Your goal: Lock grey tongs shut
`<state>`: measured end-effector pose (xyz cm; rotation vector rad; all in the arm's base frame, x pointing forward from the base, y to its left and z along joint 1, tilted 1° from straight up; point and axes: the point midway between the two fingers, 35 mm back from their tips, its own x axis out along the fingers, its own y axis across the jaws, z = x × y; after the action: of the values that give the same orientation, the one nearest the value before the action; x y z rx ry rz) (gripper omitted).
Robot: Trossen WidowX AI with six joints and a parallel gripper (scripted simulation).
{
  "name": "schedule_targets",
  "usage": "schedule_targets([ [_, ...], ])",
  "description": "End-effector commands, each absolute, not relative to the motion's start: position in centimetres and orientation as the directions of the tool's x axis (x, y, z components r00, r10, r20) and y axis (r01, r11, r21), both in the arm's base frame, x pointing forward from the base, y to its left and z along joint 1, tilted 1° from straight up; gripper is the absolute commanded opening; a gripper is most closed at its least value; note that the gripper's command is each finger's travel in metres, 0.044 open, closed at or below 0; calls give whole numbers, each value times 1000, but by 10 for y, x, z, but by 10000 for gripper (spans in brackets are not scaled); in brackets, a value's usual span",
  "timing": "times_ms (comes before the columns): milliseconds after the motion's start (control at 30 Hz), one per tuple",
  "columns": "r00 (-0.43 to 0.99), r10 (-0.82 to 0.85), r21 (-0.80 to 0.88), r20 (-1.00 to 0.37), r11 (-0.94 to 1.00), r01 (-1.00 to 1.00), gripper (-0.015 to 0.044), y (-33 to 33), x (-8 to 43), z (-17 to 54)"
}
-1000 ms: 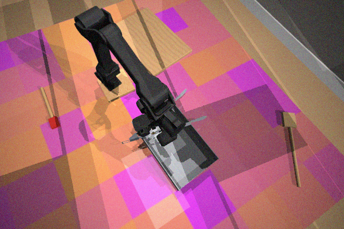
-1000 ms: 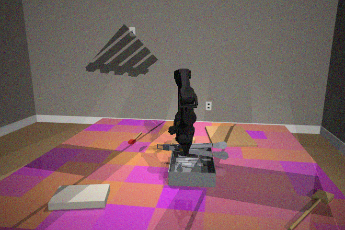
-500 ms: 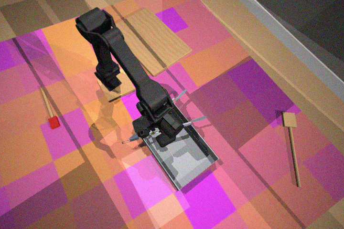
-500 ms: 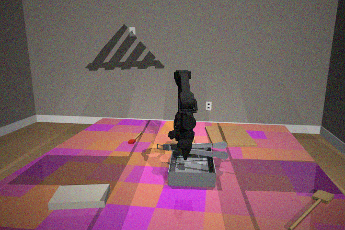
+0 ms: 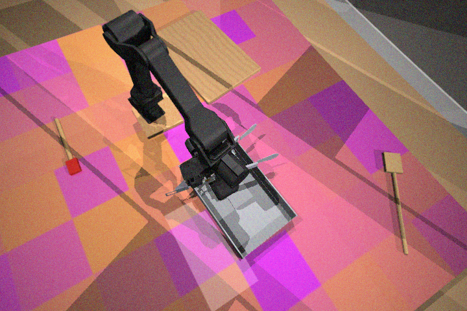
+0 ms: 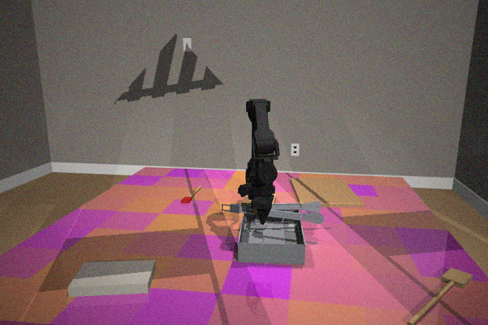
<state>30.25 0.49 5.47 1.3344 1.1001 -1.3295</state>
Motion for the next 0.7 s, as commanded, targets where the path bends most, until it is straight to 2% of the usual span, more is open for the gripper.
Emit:
schedule_targets([
  [0,18,-14,20,-1000,-173,985,268,5,303,55],
  [667,18,-14,20,-1000,-173,985,135,5,303,55],
])
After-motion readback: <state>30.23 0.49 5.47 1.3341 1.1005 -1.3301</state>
